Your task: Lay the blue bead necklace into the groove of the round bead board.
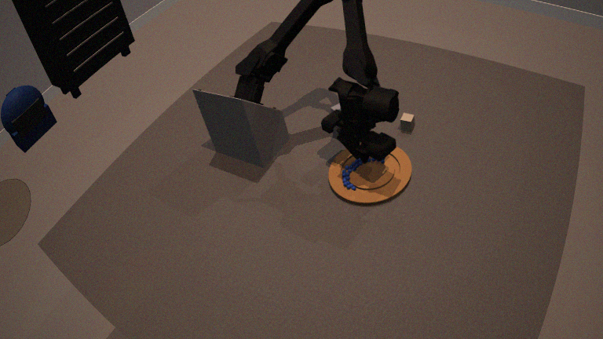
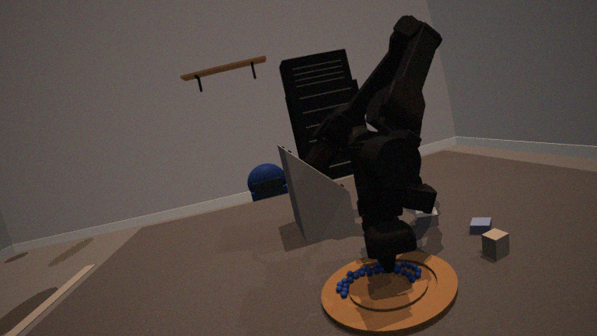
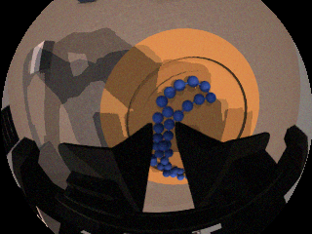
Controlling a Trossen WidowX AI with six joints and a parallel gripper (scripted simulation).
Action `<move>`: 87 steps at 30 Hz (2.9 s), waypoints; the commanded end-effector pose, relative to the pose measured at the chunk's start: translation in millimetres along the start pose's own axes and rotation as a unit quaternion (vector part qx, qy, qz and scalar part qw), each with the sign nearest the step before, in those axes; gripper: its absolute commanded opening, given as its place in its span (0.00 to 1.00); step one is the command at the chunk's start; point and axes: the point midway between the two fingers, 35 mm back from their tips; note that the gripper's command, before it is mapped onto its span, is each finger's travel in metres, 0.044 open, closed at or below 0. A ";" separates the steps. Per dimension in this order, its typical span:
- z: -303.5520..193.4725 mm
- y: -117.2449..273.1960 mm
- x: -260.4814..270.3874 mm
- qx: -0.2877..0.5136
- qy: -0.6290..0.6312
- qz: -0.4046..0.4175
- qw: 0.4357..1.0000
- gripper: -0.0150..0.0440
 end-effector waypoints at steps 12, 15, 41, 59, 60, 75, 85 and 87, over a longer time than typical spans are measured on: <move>0.1 -0.1 0.0 0.000 0.001 0.000 1.000 0.25; 0.1 -0.1 0.0 0.000 0.001 0.000 1.000 0.25; 0.1 -0.1 0.0 0.000 0.001 0.000 1.000 0.25; -0.6 13.9 8.1 -0.001 -0.001 0.001 1.000 0.25; -0.8 13.8 11.2 -0.001 -0.001 0.001 1.000 0.25; -1.1 1.7 15.9 -0.002 -0.002 0.001 1.000 0.25; -1.6 5.0 14.1 -0.001 -0.001 -0.002 1.000 0.65; -1.6 5.0 14.1 -0.001 -0.001 -0.002 1.000 0.74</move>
Point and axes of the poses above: the point midway between the two fingers, 35 mm back from their tips, its own y axis back along the fingers, its own x axis across the jaws, z = x × y, and after that the axes turned 4 degrees about -y, right-handed
